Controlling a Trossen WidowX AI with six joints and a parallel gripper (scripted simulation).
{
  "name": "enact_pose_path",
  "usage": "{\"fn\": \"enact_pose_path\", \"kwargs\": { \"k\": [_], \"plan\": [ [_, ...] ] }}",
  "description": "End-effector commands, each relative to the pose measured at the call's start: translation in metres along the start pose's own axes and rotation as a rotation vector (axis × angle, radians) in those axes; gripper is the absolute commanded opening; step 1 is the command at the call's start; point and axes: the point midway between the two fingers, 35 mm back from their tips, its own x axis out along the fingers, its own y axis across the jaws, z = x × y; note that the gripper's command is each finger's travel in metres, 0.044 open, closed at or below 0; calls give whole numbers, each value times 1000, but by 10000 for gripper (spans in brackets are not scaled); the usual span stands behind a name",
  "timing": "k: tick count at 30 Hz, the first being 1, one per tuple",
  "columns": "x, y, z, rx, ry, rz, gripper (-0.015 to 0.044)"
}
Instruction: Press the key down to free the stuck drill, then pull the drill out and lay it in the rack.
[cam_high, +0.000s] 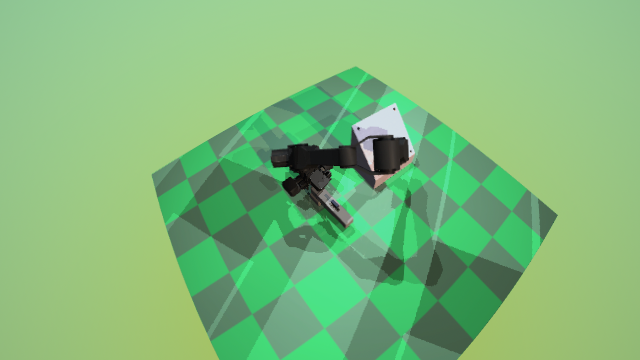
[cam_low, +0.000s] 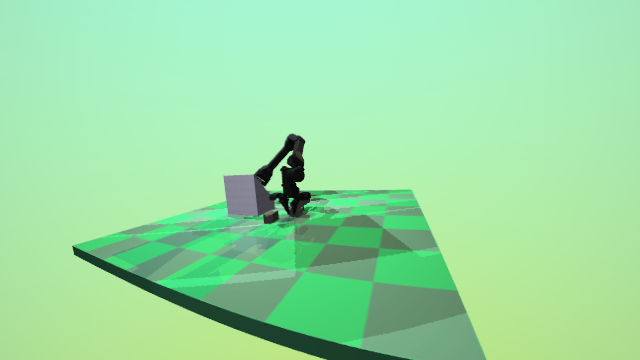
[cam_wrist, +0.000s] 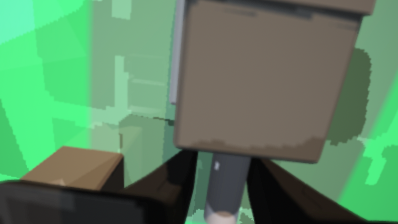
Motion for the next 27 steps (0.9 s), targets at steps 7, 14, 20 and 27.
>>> {"fn": "enact_pose_path", "kwargs": {
  "k": [7, 14, 20, 27],
  "plan": [
    [0, 0, 0, -1, 0, 1, 0],
    [0, 1, -7, 5, -5, 2, 0],
    [-1, 0, -14, 5, -5, 2, 0],
    [-1, 0, -26, 5, -4, 2, 0]
  ]
}}
